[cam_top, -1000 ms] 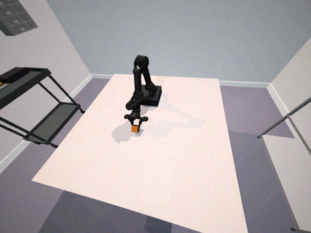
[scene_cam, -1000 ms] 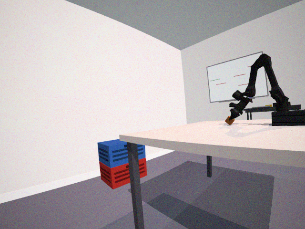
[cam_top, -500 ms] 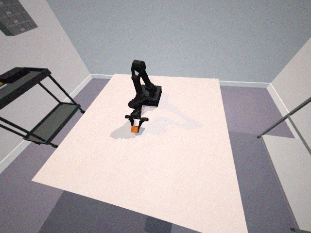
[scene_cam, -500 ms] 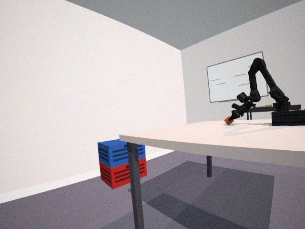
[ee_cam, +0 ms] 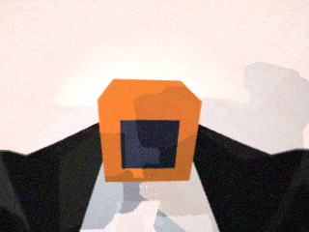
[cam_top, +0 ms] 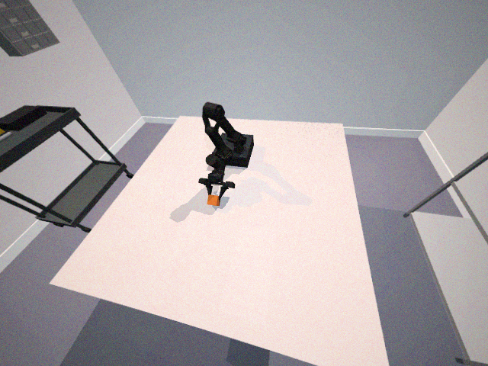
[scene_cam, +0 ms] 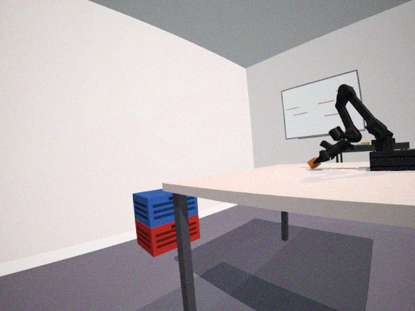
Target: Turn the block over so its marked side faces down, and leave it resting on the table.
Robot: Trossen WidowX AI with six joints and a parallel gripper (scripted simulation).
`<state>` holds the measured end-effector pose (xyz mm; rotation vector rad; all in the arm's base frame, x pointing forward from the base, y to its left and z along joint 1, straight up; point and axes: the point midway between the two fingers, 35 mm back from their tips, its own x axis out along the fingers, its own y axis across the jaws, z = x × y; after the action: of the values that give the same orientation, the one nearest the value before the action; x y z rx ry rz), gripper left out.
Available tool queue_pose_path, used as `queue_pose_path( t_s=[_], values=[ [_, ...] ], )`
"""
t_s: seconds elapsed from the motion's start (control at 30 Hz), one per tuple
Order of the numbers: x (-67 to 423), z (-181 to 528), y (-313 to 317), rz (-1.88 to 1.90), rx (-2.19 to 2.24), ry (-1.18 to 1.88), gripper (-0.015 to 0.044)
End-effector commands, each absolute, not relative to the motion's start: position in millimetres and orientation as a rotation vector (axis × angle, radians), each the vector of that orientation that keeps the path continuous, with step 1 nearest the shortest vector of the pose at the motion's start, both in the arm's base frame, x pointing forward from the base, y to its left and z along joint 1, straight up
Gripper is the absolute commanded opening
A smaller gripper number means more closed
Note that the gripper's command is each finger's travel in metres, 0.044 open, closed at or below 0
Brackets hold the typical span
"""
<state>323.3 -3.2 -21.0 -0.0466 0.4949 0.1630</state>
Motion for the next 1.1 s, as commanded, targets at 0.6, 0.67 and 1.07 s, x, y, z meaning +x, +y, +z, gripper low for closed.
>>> queue_pose_path(
  t_s=[0.6,0.67,1.07],
  values=[
    [322.1,-19.0,-2.7,0.166,-0.040,0.474,0.0184],
    [322.1,-19.0,-2.7,0.166,-0.040,0.474,0.0236],
    [322.1,-19.0,-2.7,0.166,-0.040,0.474,0.0440]
  ],
)
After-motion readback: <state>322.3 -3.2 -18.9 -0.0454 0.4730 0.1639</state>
